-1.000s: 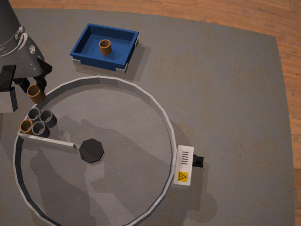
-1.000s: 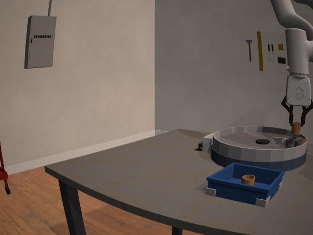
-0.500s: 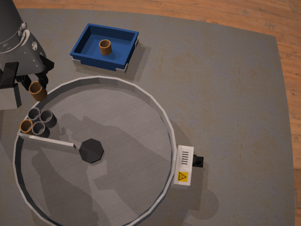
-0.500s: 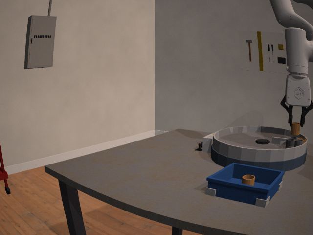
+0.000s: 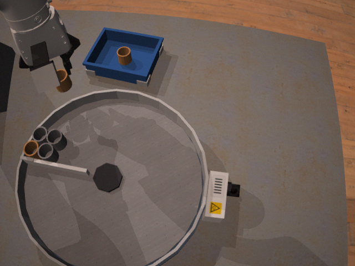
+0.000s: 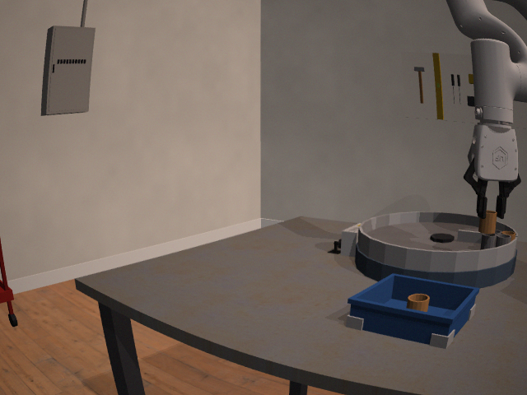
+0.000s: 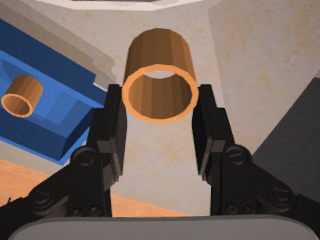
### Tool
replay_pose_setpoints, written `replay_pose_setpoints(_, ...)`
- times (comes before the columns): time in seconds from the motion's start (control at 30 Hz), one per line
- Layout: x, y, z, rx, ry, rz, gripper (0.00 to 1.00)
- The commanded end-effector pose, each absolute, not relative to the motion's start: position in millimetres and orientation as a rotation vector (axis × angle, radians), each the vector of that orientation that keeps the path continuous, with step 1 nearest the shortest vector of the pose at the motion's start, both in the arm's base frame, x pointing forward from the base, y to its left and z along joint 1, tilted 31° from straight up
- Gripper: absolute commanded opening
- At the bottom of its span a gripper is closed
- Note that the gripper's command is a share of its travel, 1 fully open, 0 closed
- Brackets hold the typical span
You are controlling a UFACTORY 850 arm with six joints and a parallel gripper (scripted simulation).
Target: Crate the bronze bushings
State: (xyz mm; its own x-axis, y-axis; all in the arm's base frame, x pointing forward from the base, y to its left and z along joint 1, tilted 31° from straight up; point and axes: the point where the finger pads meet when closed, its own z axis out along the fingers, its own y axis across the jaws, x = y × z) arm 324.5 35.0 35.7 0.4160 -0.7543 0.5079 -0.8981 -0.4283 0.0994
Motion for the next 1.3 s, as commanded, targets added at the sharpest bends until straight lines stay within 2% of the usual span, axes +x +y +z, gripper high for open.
replay_pose_setpoints(0.0, 334, 60, 22, 2.382, -1.256, 0.51, 0.0)
replay_pose_setpoints(0.6, 367, 160, -32, 2.57, -0.594, 0.343, 0.0)
replay_pose_setpoints(1.27, 378, 193, -50, 2.598, -0.367, 0.282, 0.0)
